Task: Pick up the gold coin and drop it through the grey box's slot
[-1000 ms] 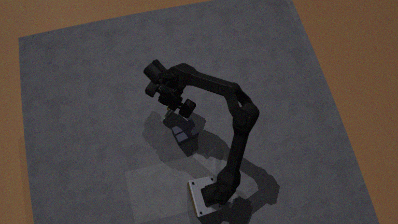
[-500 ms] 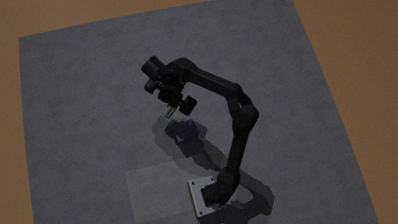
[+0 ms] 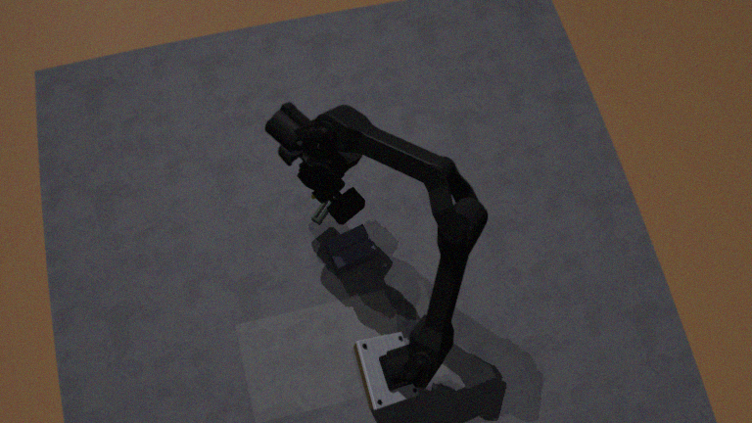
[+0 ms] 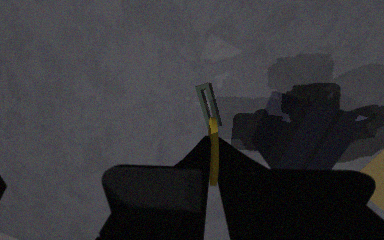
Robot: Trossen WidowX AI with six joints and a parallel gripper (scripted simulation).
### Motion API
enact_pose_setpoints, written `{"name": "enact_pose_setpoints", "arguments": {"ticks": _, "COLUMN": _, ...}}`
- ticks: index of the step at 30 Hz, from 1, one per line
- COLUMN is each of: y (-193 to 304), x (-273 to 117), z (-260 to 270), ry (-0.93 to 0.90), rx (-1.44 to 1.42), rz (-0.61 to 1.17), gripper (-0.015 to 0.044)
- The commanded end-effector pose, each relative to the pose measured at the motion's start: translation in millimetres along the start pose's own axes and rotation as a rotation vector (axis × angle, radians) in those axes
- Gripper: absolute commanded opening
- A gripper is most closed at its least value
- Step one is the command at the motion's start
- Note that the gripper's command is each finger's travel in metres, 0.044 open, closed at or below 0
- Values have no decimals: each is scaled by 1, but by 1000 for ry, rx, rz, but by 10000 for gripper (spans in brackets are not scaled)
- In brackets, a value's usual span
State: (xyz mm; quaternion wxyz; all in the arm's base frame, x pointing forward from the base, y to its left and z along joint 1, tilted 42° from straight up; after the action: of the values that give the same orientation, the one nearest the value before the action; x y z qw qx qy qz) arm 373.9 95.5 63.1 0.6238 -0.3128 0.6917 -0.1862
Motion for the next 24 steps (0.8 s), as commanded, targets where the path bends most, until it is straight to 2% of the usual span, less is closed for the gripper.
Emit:
{"name": "enact_pose_setpoints", "arguments": {"ticks": 1, "y": 1, "x": -1, "z": 2, "ry": -1, "rx": 130, "rz": 4, "gripper": 0}}
{"name": "enact_pose_setpoints", "arguments": {"ticks": 6, "y": 2, "x": -2, "z": 3, "ry": 0, "rx": 249, "rz": 4, "gripper": 0}}
{"name": "enact_pose_setpoints", "arguments": {"ticks": 24, "y": 2, "x": -6, "z": -25, "ry": 1, "rx": 248, "rz": 5, "gripper": 0}}
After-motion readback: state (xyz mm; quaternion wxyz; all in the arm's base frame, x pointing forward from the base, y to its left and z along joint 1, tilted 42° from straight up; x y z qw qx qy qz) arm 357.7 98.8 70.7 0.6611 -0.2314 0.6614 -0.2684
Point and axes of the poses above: the point midway between the two fingers, 35 mm back from their tips, its own x axis out along the fingers, its own z axis across the jaws, y = z × x, the point moved 6 cm from there along -x, back along the fingers, and after that the axes turned 11 degrees about x, right-handed, at the moved point
